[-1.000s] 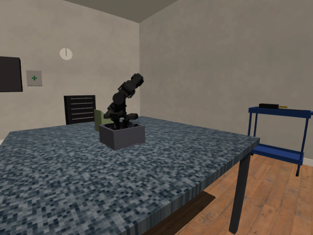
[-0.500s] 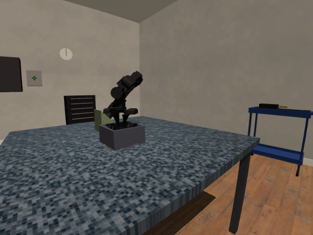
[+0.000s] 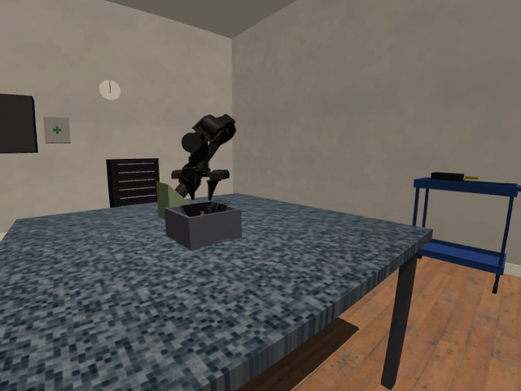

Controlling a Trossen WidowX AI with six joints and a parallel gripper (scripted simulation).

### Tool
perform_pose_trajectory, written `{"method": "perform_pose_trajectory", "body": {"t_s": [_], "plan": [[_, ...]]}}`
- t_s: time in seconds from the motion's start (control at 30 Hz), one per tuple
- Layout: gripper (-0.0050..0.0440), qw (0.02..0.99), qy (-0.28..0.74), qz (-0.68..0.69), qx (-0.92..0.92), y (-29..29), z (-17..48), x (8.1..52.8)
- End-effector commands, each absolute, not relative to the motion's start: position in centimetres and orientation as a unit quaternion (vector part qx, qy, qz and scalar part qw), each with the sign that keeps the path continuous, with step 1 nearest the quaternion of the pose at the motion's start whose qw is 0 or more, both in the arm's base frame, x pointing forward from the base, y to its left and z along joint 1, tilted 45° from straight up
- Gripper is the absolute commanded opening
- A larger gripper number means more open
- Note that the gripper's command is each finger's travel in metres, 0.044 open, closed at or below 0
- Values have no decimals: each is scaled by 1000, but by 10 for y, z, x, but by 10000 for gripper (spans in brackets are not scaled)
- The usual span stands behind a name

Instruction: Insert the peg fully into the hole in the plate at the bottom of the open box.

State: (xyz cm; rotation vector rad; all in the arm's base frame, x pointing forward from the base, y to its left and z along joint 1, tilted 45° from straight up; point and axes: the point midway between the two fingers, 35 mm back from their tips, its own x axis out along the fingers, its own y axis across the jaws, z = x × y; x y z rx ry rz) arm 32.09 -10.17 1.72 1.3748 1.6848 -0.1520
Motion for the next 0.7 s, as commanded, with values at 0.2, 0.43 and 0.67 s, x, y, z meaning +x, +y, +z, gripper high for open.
{"method": "perform_pose_trajectory", "body": {"t_s": [0.2, 0.43, 0.67], "plan": [[440, 467, 685, -61, 556, -108, 22, 321], [440, 467, 685, -61, 556, -108, 22, 321], [440, 467, 685, -61, 556, -108, 22, 321]]}}
